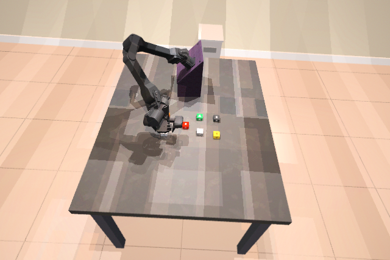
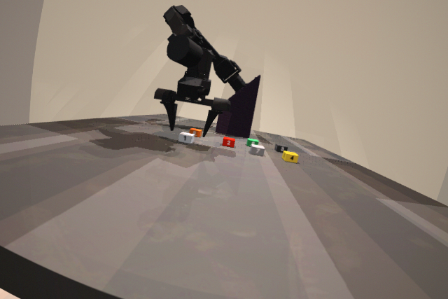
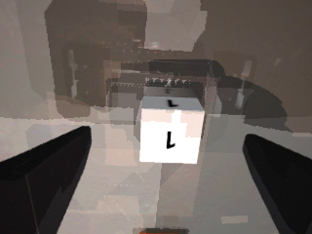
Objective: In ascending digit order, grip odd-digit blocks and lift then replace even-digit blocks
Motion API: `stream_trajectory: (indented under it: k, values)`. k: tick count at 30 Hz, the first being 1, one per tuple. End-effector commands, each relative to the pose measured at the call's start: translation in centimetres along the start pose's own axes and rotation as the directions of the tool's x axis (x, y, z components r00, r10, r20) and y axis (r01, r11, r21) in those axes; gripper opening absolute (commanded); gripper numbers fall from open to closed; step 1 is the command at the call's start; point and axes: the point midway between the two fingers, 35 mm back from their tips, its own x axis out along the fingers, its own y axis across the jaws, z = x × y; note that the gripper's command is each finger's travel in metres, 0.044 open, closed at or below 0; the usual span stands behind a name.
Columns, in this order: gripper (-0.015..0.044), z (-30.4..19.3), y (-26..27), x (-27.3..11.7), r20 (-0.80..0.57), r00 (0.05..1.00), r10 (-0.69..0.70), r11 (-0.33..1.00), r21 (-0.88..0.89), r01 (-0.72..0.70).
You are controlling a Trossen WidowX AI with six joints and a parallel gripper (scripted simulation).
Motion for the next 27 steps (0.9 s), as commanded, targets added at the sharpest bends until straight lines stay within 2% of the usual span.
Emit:
stream_trajectory:
  k: [1,5,16,27]
  values:
    - [0.04,-0.26,0.11,0.76,-0.006,1.0,0.004,1.0,-0.007,-0.004]
    - [0.04,-0.28,0.1,1.17,-0.006,1.0,0.003,1.0,-0.007,-0.003]
    - [0.012,-0.28,0.1,1.17,-0.006,1.0,0.003,1.0,-0.007,-0.003]
    - [0.012,-0.28,0.1,1.17,-0.006,1.0,0.003,1.0,-0.007,-0.003]
